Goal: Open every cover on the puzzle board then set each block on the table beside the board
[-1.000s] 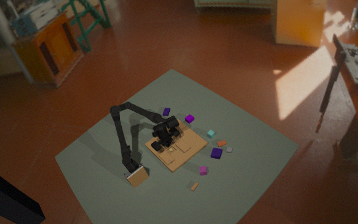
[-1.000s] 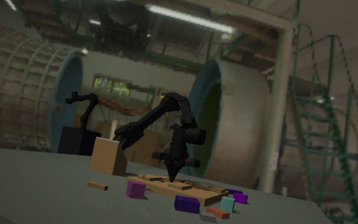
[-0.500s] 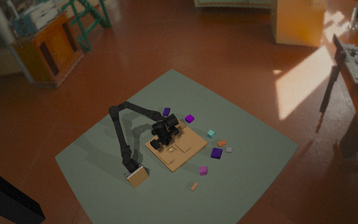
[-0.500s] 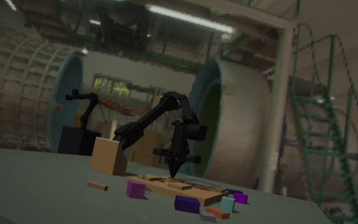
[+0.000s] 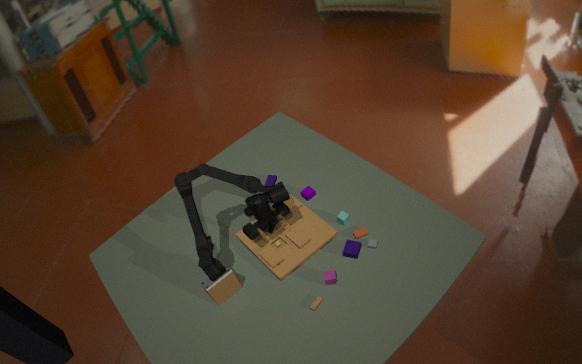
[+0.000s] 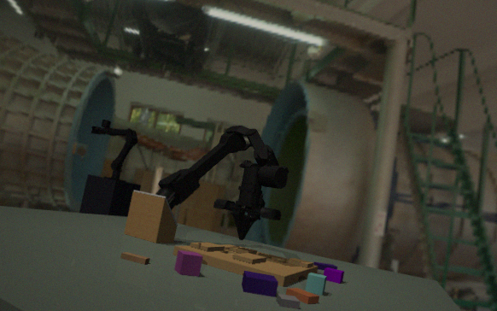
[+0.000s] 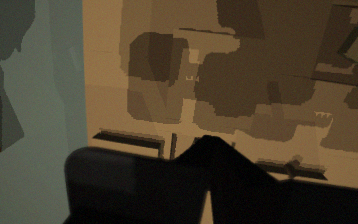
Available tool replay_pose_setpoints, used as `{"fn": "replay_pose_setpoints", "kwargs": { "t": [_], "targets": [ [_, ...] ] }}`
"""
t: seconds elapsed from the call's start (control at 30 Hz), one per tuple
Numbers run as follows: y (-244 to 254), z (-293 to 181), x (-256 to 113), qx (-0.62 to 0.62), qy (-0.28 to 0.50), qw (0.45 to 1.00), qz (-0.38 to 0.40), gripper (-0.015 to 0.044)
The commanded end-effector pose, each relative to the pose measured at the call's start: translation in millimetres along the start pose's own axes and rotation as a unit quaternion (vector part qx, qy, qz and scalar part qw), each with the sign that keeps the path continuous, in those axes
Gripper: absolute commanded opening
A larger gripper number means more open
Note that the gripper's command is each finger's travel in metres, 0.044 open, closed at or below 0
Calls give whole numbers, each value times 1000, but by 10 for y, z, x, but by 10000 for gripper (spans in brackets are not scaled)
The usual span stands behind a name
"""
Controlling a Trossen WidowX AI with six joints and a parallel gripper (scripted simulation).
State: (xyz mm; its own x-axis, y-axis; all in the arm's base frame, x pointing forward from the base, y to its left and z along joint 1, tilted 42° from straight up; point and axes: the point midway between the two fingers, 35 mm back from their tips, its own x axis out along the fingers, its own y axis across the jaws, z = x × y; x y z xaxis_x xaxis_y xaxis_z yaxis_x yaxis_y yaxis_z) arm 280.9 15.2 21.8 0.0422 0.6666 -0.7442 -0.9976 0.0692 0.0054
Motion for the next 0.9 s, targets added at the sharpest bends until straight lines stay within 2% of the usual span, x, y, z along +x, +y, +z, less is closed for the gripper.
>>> {"fn": "replay_pose_setpoints", "kwargs": {
  "t": [0.0, 0.23, 0.33, 0.43, 0.53, 0.63, 0.87],
  "targets": [
    [-3, 4, -57, -3, 2, 1000, 0, 0],
    [7, 12, -93, 9, -2, 1000, -1, 0],
    [81, -43, -116, 140, 0, 990, -1, 0],
    [178, -108, -144, 304, 2, 953, -2, 0],
    [278, -168, -168, 459, 3, 888, -3, 0],
    [379, -223, -188, 602, 3, 799, -4, 0],
    [621, -327, -222, 854, 3, 520, -5, 0]
  ]
}}
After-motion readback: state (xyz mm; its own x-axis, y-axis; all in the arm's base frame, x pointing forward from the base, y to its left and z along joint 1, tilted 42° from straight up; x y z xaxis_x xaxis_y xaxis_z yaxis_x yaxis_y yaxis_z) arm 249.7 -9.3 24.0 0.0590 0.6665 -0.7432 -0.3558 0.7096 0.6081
